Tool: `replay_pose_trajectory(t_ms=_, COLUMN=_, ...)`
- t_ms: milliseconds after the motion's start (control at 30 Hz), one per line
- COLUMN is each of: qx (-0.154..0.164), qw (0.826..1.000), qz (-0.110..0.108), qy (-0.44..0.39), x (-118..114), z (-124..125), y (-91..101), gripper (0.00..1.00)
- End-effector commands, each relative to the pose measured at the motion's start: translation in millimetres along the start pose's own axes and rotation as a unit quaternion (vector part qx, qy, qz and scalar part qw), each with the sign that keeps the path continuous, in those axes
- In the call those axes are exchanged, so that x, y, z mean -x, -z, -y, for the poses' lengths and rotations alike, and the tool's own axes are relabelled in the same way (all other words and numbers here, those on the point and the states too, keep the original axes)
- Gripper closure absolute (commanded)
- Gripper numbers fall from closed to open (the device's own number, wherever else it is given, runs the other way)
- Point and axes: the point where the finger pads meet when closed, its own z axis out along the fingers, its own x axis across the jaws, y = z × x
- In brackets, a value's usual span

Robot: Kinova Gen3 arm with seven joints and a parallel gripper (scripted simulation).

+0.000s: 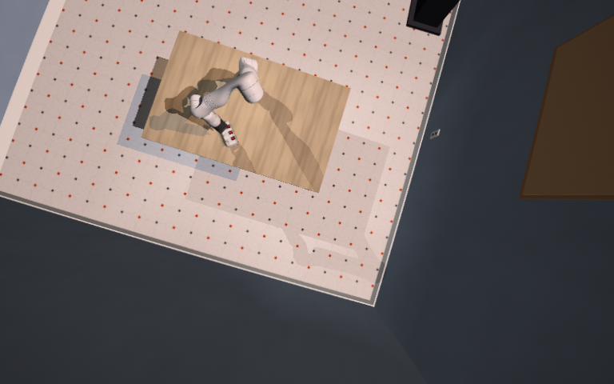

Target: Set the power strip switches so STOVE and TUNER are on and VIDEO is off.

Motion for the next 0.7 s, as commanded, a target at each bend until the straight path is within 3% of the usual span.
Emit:
replay_pose_trajectory(t_ms=0, qx=-0.003, qw=1.0, qz=-0.002, qy=-0.024, x=-2.9, z=-4.0, y=-3.5, gripper=0.0)
replay_pose_trajectory(t_ms=667, qx=-0.005, qw=0.985, qz=0.004, qy=-0.175, x=-9.7, z=-13.1, y=-10.1, gripper=0.0)
